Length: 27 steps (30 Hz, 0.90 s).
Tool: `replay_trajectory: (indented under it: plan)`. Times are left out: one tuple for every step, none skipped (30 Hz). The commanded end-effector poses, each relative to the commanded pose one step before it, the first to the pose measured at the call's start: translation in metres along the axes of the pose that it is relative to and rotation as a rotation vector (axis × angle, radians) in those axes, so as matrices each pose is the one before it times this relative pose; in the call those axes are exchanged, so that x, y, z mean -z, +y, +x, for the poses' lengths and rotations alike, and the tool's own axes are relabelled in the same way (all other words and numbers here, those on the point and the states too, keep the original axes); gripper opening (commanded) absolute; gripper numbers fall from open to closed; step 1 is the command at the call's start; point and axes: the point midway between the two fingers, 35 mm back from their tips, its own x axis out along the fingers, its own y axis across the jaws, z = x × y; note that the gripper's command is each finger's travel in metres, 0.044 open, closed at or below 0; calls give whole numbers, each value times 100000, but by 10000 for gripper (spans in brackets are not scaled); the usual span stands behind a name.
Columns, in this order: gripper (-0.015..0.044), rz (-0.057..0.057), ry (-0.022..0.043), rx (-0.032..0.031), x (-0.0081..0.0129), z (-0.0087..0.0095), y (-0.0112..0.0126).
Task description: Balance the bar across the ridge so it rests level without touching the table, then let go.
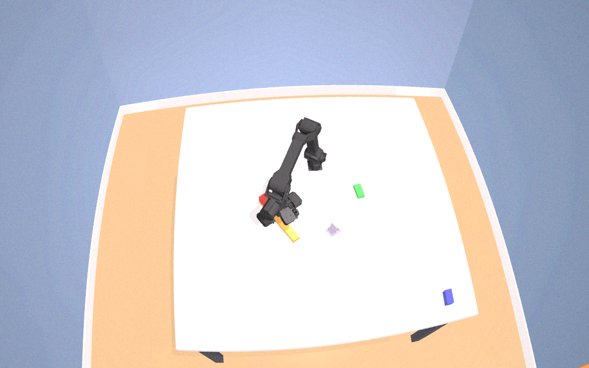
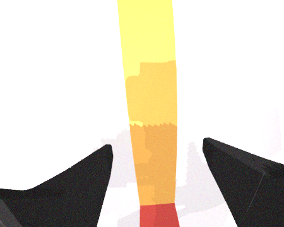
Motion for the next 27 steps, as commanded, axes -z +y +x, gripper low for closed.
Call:
replay_trajectory:
  plan:
    - [315,-597,90,-873,12,882,155]
    - [315,0,0,-1,2,164,4]
    - [315,0,0,-1,2,164,5]
    - [315,0,1,-1,3,164,6]
    - [315,0,0,-1,2,133,5]
    - [315,0,0,-1,2,80,4]
    - [315,0,0,0,1,27,1]
    - [315,0,0,0,0,0,0]
    - [315,0,0,0,0,0,0]
    - [315,0,0,0,0,0,0]
    - [315,0,0,0,0,0,0]
    - [315,0,0,0,0,0,0]
    - [315,0,0,0,0,0,0]
    - [315,0,0,0,0,0,0]
    - [315,0,0,0,0,0,0]
    - [315,0,0,0,0,0,0]
    - [315,0,0,0,0,0,0]
    - [315,0,0,0,0,0,0]
    - [315,0,0,0,0,0,0]
    - [315,0,0,0,0,0,0]
    - [289,580,238,148,46,-58,-21]
    - [263,0,0,0,0,0,0]
    - [236,0,0,0,0,0,0]
    - [210,0,0,0,0,0,0]
    - [184,0,0,0,0,0,0]
    - [158,0,0,0,0,0,0]
    - [151,0,0,0,0,0,0]
